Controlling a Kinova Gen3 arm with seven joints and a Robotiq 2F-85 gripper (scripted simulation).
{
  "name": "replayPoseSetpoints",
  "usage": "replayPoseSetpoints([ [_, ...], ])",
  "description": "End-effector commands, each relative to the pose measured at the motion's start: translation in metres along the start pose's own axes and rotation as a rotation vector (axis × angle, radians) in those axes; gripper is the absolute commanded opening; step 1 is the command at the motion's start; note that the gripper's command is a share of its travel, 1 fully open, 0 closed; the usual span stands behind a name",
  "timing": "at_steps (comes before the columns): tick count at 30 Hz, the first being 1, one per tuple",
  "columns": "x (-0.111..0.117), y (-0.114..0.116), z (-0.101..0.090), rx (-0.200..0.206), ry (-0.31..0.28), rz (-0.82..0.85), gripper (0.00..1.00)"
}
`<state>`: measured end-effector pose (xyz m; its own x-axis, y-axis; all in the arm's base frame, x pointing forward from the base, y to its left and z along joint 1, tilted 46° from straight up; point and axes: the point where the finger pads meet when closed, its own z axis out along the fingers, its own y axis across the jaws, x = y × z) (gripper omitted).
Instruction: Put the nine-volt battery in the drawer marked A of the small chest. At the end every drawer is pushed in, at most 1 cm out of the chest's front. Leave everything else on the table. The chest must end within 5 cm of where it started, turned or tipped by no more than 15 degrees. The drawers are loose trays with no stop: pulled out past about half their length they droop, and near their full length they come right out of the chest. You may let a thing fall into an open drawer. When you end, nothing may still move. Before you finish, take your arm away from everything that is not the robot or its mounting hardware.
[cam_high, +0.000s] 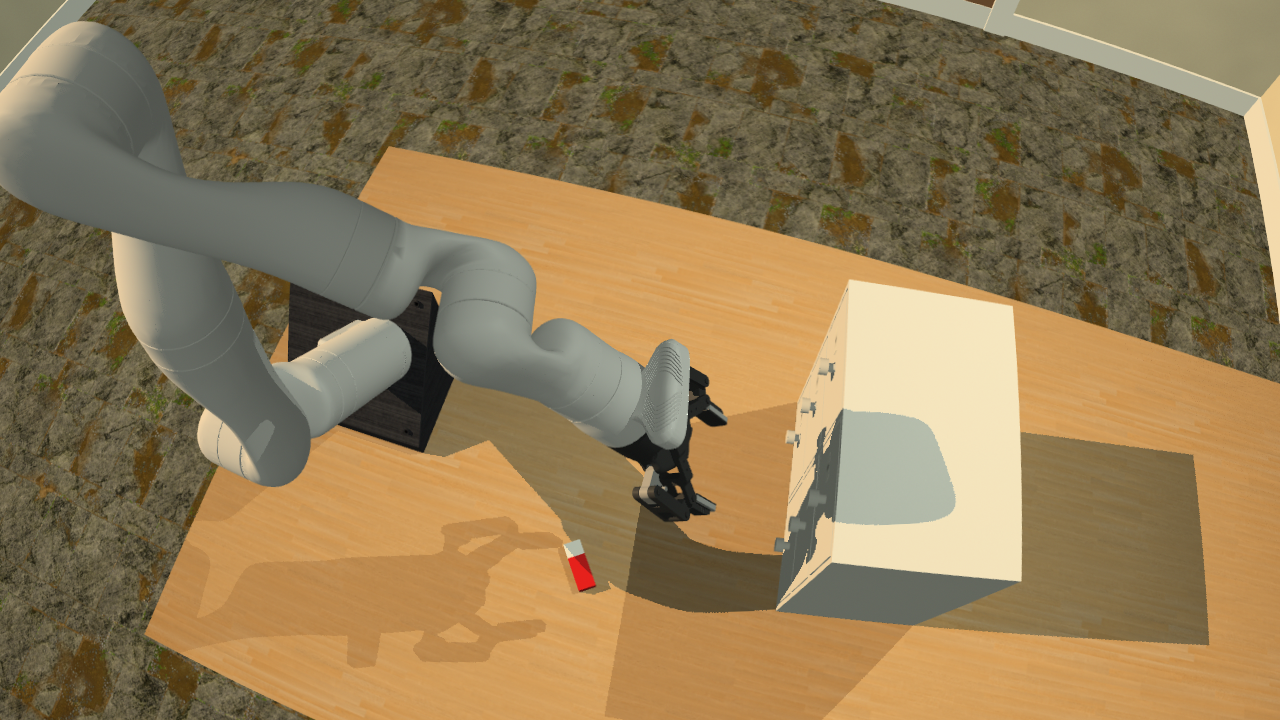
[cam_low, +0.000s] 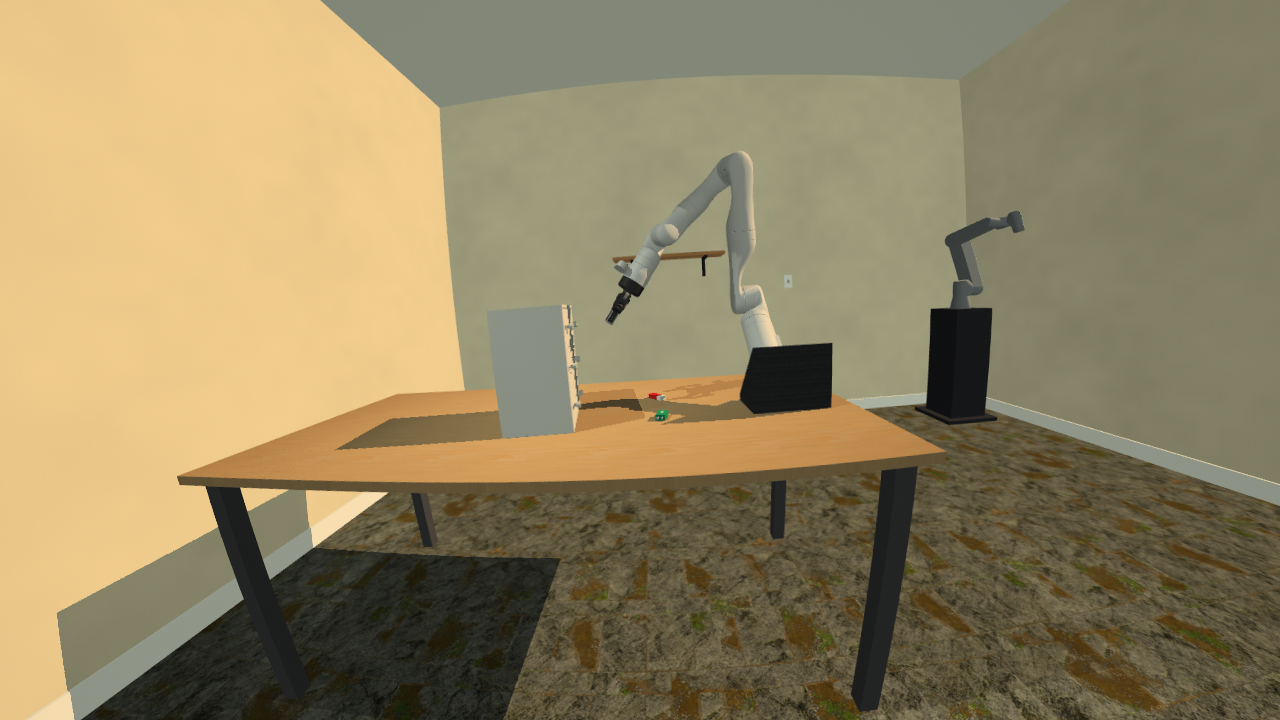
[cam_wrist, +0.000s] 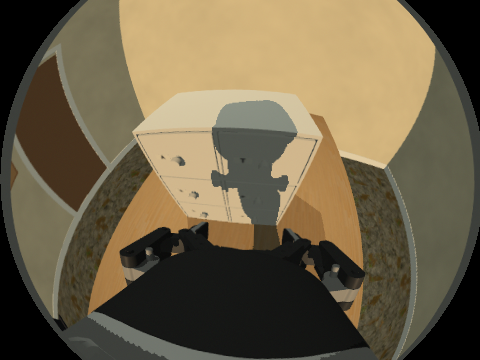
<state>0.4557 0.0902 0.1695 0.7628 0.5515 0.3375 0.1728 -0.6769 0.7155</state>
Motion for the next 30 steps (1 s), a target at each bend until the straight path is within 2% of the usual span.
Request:
replayPoseSetpoints([
  [1,0.01,-0.003,-0.008,0.008,-0.016,0.003,1.0],
  [10,0.008,-0.002,-0.028,0.006,-0.172,0.003,1.0],
  [12,0.008,-0.002,-0.028,0.006,-0.172,0.003,1.0],
  [27,0.007,-0.002,-0.059,0.009,-0.429,0.001,1.0],
  [30,0.007,-0.002,-0.061,0.009,-0.444,0.001,1.0],
])
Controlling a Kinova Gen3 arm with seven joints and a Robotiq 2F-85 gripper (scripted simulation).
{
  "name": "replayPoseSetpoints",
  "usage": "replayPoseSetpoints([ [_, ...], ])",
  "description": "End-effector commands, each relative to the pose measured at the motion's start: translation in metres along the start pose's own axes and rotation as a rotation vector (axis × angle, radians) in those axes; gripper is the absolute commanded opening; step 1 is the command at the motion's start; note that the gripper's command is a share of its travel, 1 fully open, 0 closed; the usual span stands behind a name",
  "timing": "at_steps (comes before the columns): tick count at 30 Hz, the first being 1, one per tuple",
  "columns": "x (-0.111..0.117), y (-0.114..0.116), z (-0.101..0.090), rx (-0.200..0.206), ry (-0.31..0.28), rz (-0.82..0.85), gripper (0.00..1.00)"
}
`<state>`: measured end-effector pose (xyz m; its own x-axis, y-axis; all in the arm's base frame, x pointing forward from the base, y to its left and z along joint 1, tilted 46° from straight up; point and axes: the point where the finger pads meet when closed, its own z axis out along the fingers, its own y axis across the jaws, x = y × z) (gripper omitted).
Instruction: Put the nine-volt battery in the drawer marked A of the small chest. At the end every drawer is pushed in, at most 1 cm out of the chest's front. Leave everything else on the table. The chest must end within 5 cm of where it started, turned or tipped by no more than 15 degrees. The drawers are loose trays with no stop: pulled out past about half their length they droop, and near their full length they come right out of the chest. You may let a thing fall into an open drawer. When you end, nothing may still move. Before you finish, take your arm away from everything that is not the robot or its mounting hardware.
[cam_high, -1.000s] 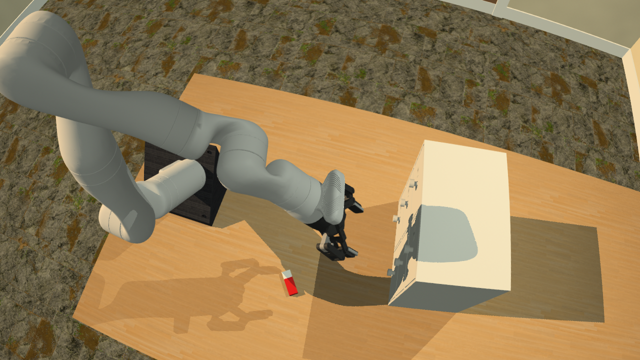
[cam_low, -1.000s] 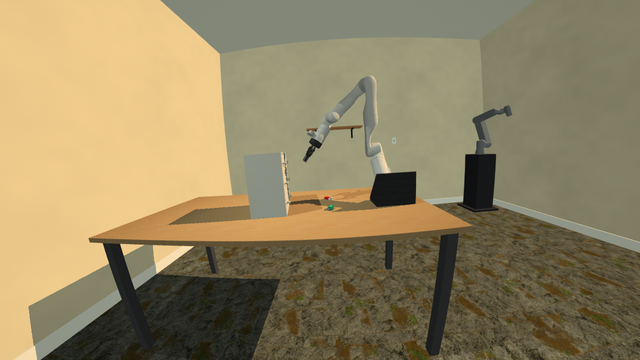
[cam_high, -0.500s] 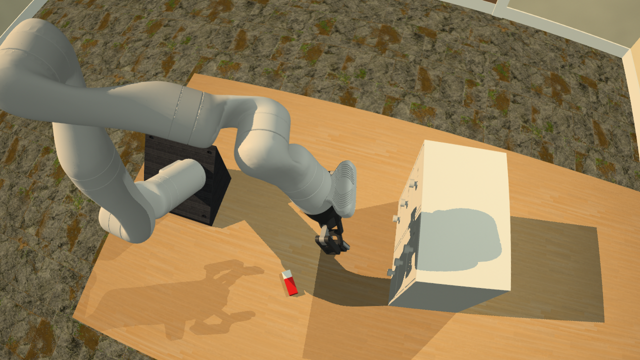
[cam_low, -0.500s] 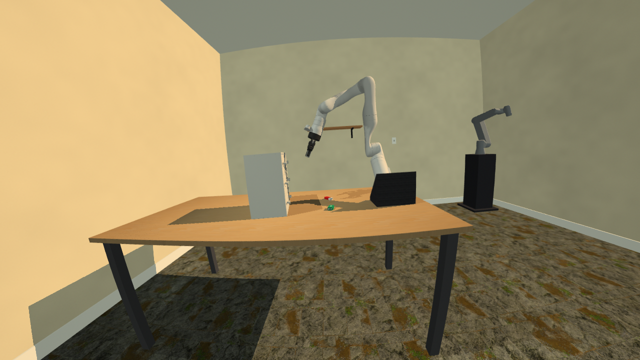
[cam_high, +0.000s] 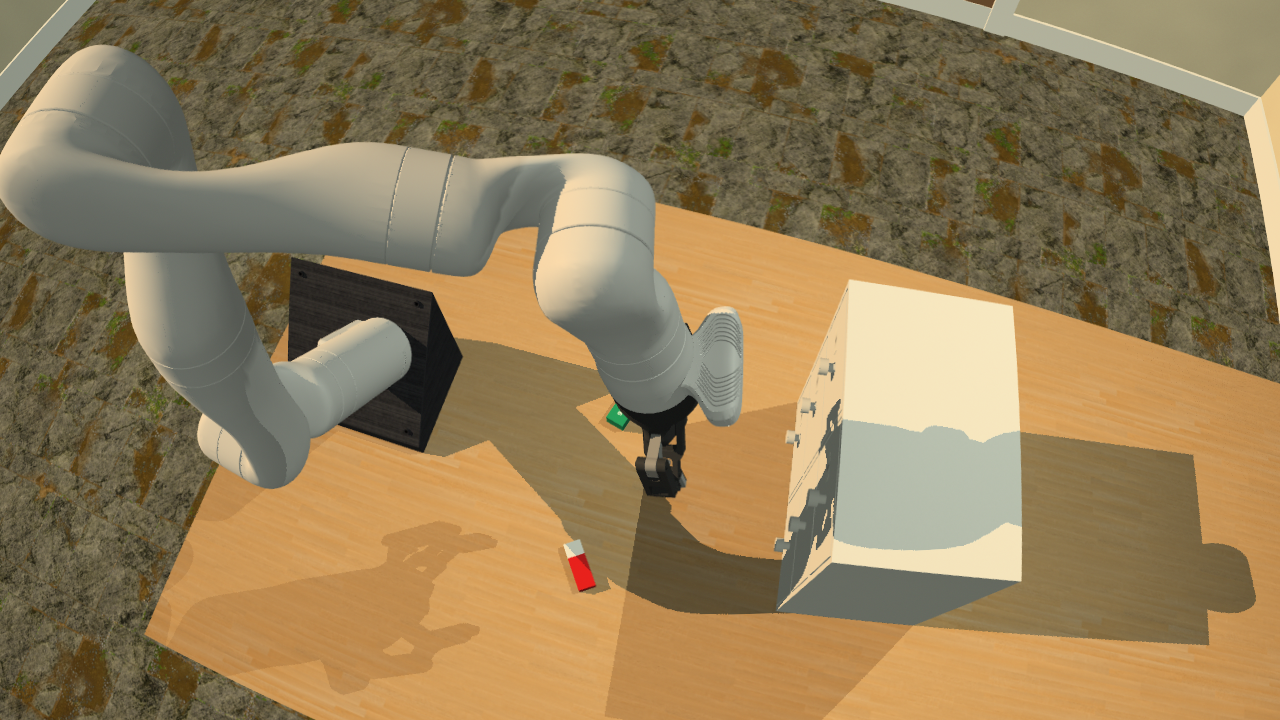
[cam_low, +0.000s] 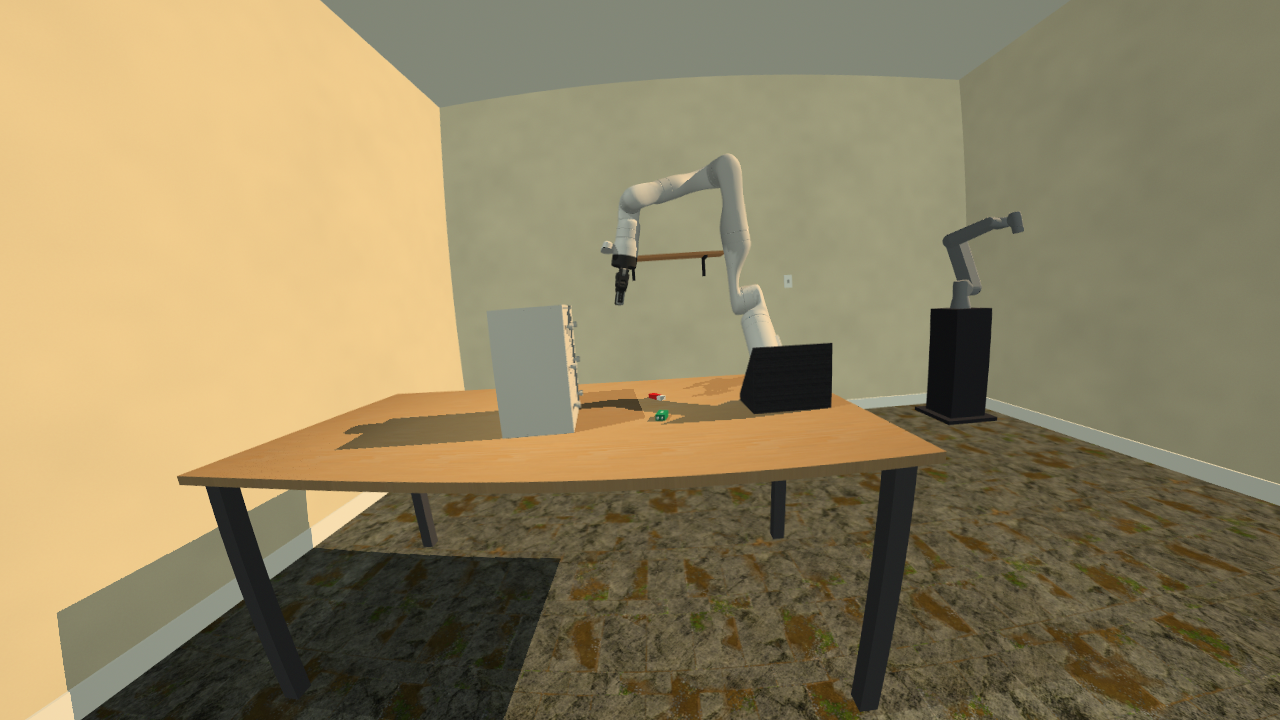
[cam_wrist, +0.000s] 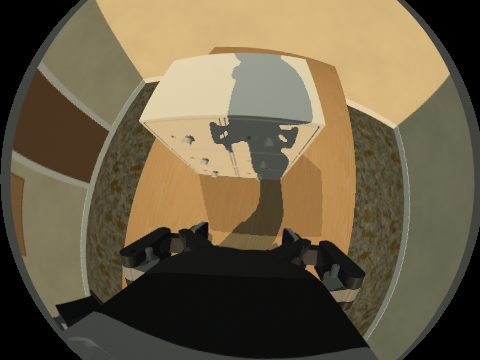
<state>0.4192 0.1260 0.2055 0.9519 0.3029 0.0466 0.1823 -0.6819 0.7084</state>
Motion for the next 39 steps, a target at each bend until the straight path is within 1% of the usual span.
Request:
replayPoseSetpoints([
  [1,0.002,0.003,-0.002,-0.002,-0.028,0.007,1.0],
  [8,-0.002,0.002,-0.01,-0.002,-0.112,0.007,1.0],
  [14,-0.005,0.002,-0.016,-0.002,-0.161,0.007,1.0],
  [16,-0.005,0.002,-0.016,-0.002,-0.161,0.007,1.0],
  [25,-0.007,0.003,-0.02,-0.003,-0.195,0.008,1.0],
  [39,-0.007,0.003,-0.021,-0.003,-0.2,0.008,1.0],
])
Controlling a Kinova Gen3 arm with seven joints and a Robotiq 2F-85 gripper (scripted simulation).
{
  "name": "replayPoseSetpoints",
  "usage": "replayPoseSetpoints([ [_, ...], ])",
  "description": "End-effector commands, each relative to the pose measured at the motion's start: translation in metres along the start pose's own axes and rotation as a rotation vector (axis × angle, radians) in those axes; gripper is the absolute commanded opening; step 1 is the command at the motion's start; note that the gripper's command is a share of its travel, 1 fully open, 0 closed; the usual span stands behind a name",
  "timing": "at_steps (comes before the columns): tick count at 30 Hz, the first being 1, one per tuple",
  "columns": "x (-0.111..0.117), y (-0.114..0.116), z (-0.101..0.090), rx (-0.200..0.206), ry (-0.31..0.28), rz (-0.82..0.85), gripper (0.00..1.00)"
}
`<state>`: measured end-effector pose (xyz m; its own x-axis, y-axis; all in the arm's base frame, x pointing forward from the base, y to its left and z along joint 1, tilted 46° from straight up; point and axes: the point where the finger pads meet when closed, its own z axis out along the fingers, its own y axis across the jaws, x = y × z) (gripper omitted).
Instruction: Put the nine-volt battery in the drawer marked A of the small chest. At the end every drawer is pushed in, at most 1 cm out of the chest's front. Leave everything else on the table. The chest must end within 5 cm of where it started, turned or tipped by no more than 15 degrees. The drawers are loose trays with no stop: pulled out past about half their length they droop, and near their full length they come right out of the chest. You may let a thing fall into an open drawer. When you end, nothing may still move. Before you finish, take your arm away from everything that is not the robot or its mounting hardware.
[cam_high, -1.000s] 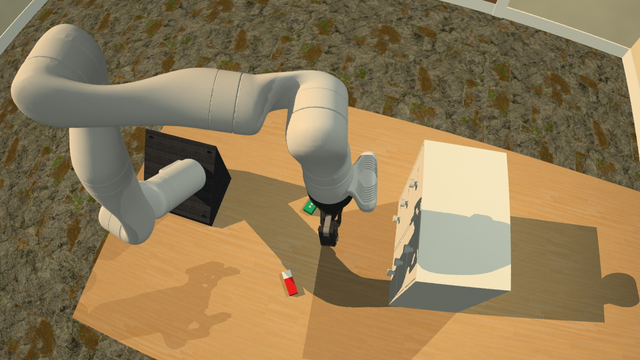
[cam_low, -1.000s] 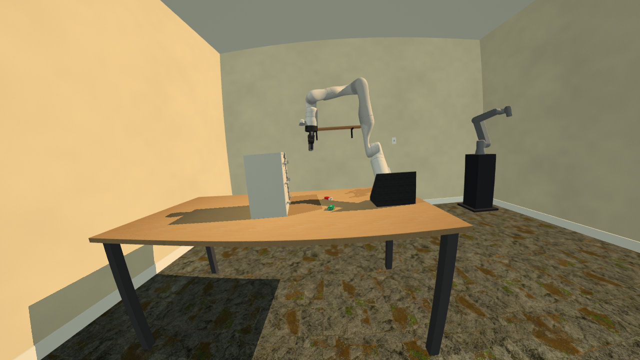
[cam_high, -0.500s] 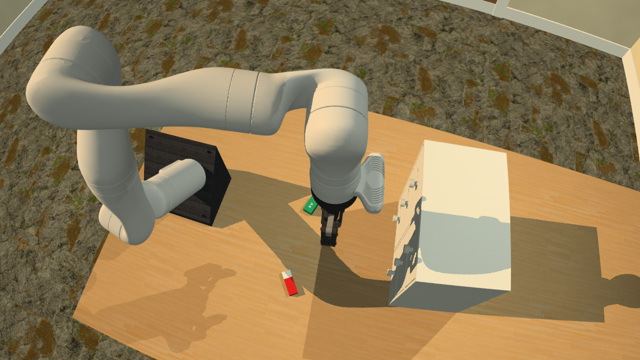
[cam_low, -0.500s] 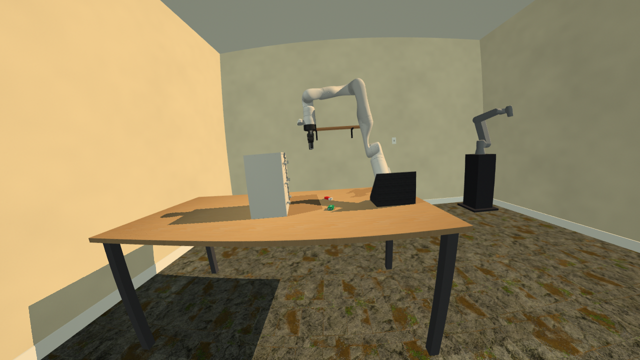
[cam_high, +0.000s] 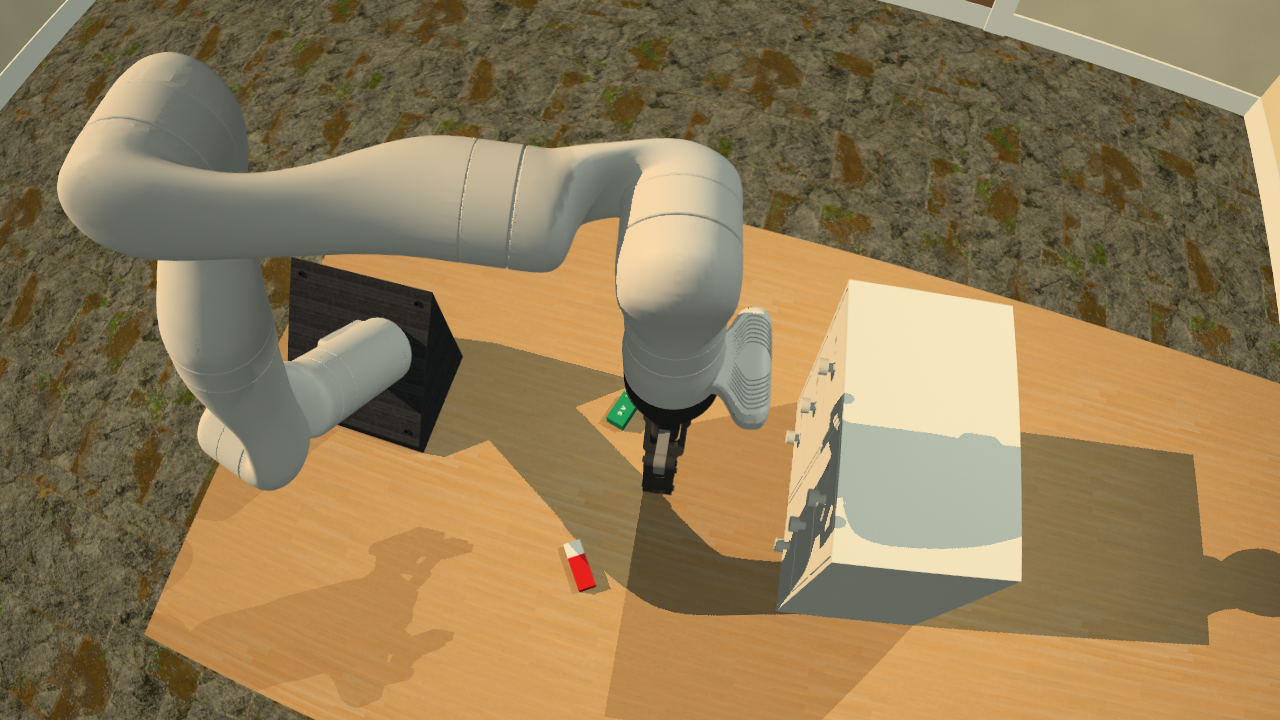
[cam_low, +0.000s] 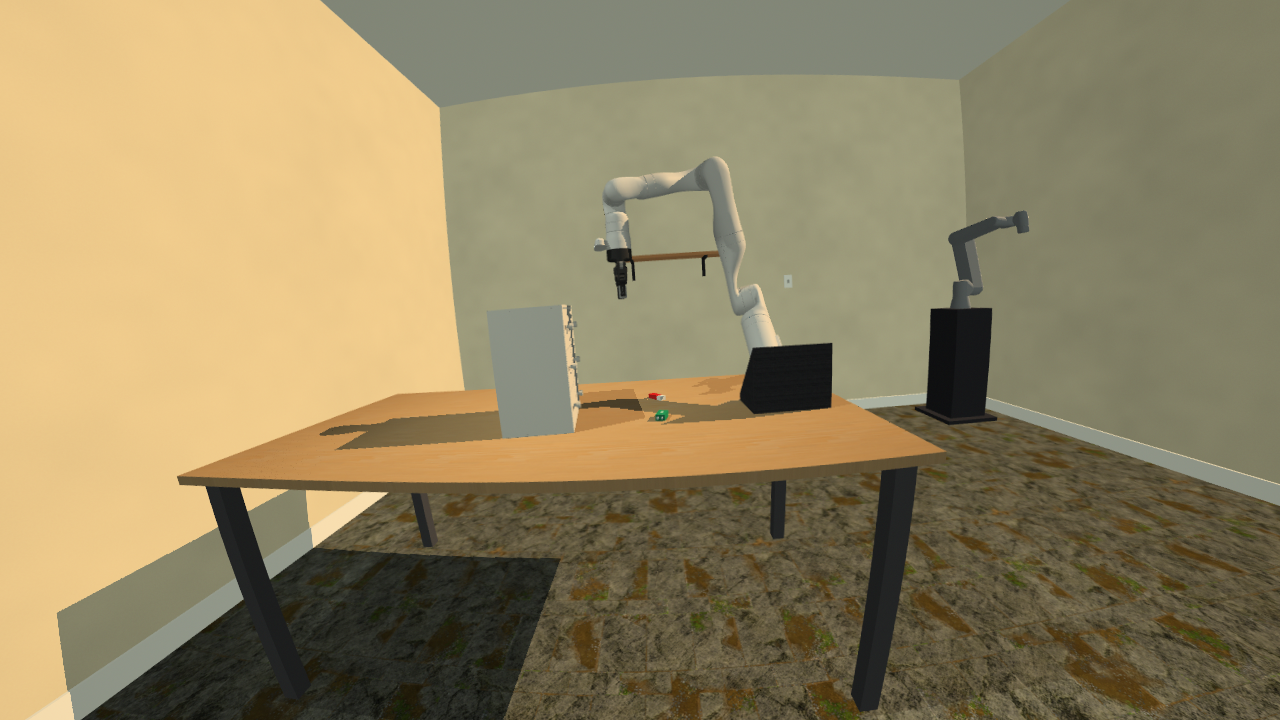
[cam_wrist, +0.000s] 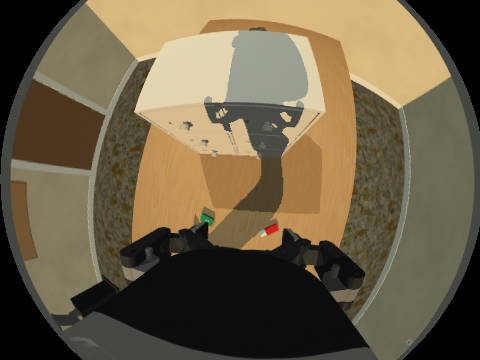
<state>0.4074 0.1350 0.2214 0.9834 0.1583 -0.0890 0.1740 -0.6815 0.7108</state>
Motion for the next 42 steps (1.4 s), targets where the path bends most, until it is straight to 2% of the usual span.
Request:
replayPoseSetpoints([
  [1,0.0,0.0,-0.001,0.0,0.001,0.0,1.0],
  [35,0.0,-0.001,-0.001,0.0,0.001,0.0,1.0],
  [39,0.001,-0.009,0.0,0.0,0.001,0.0,1.0],
  [42,0.001,-0.026,0.002,0.0,0.001,0.0,1.0],
])
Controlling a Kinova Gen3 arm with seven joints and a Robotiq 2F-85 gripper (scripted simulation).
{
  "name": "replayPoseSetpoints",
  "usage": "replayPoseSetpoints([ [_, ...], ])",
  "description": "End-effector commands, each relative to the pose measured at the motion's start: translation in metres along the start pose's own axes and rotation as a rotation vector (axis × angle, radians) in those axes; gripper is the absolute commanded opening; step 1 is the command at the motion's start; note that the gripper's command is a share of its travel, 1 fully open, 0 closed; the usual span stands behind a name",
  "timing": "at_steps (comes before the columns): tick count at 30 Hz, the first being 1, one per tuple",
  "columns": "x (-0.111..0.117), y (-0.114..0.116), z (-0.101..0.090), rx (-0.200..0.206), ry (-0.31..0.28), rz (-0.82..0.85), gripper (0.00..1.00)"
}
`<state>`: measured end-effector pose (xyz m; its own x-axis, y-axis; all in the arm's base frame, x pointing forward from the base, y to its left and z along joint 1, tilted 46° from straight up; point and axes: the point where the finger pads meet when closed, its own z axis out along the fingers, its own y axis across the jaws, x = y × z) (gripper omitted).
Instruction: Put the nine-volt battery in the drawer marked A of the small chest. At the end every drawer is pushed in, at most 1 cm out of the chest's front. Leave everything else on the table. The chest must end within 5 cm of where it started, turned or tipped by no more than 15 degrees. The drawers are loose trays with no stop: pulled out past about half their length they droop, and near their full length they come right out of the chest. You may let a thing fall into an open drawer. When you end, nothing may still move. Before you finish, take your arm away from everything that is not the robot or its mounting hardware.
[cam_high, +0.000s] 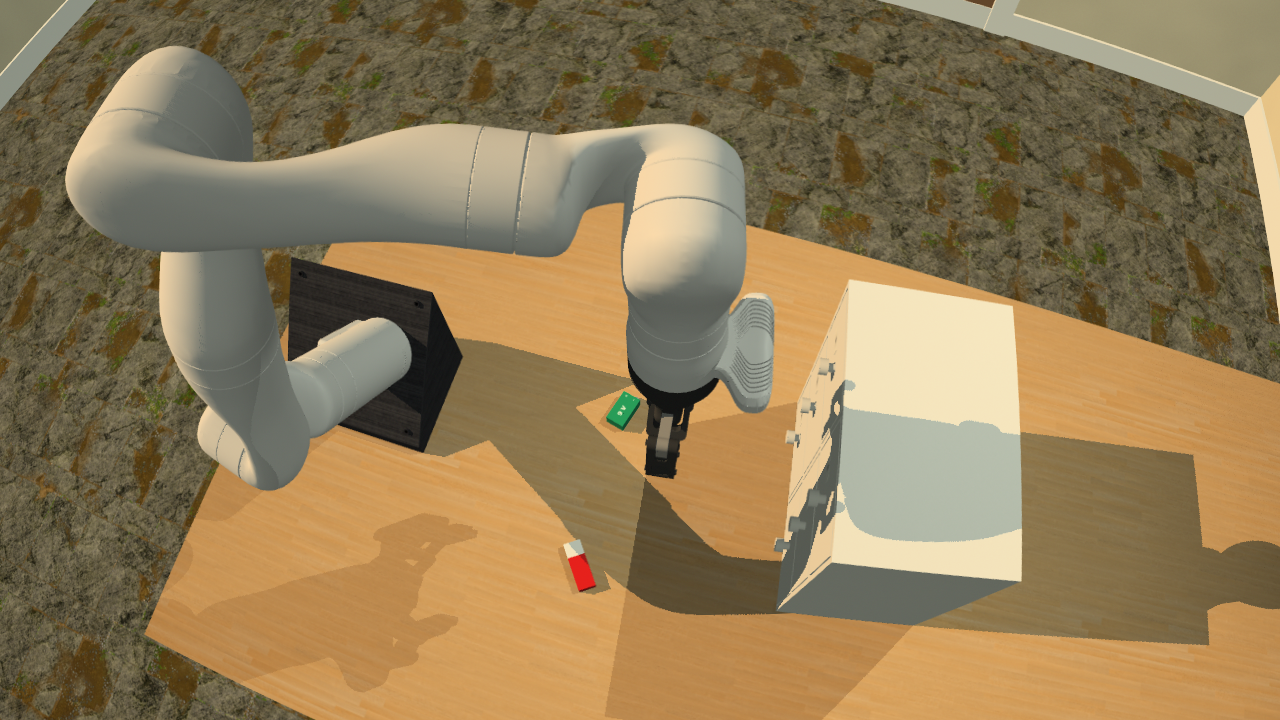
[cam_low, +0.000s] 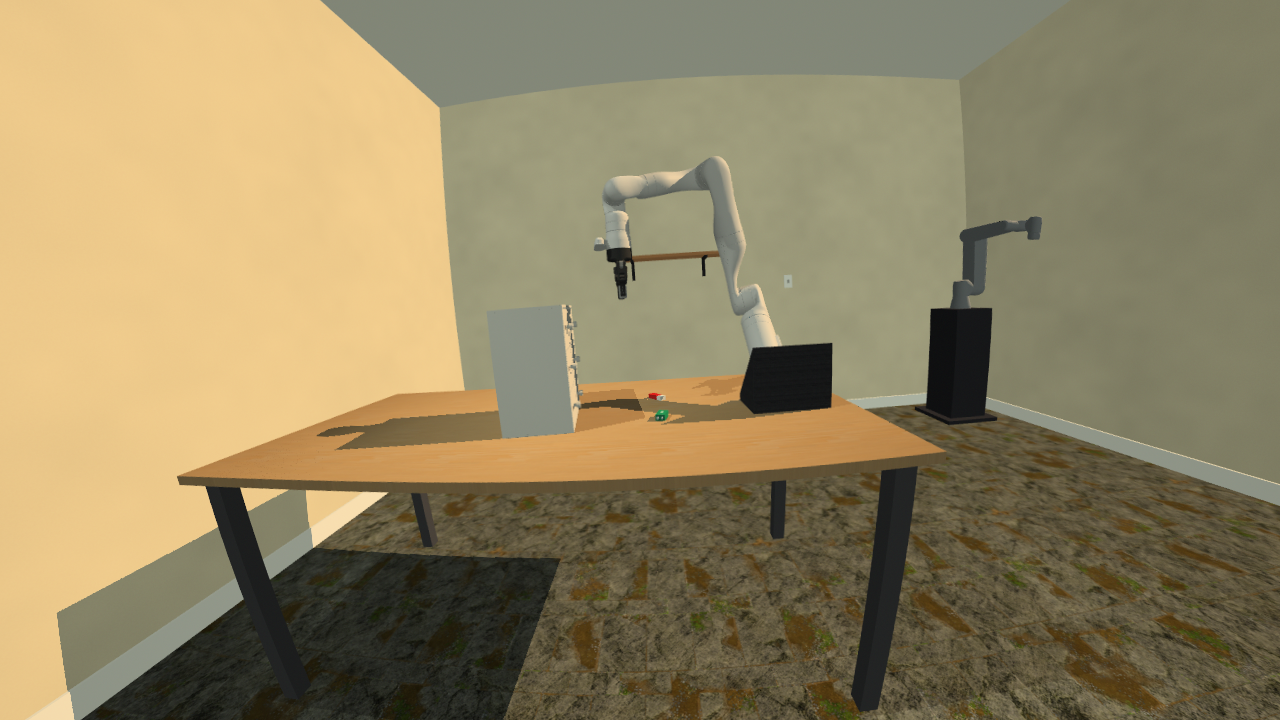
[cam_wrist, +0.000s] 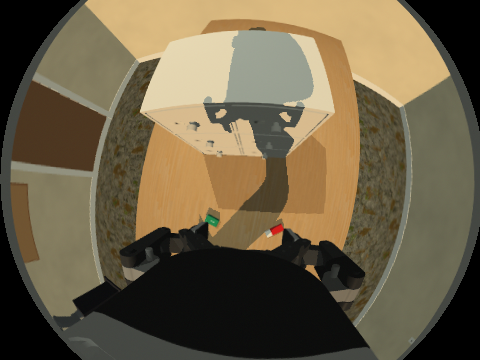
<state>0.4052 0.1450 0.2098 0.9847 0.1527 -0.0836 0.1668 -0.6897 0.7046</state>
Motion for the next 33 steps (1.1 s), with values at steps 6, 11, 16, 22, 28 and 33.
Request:
replayPoseSetpoints([
  [6,0.002,-0.043,0.004,-0.009,0.002,-0.008,1.0],
  [11,0.003,-0.088,0.009,-0.009,0.002,-0.008,1.0],
  [16,0.004,-0.119,0.012,-0.009,0.002,-0.008,1.0],
  [22,0.005,-0.13,0.013,-0.009,0.002,-0.008,1.0],
  [28,0.005,-0.131,0.014,-0.009,0.002,-0.008,1.0],
  [33,0.005,-0.131,0.014,-0.009,0.002,-0.008,1.0],
])
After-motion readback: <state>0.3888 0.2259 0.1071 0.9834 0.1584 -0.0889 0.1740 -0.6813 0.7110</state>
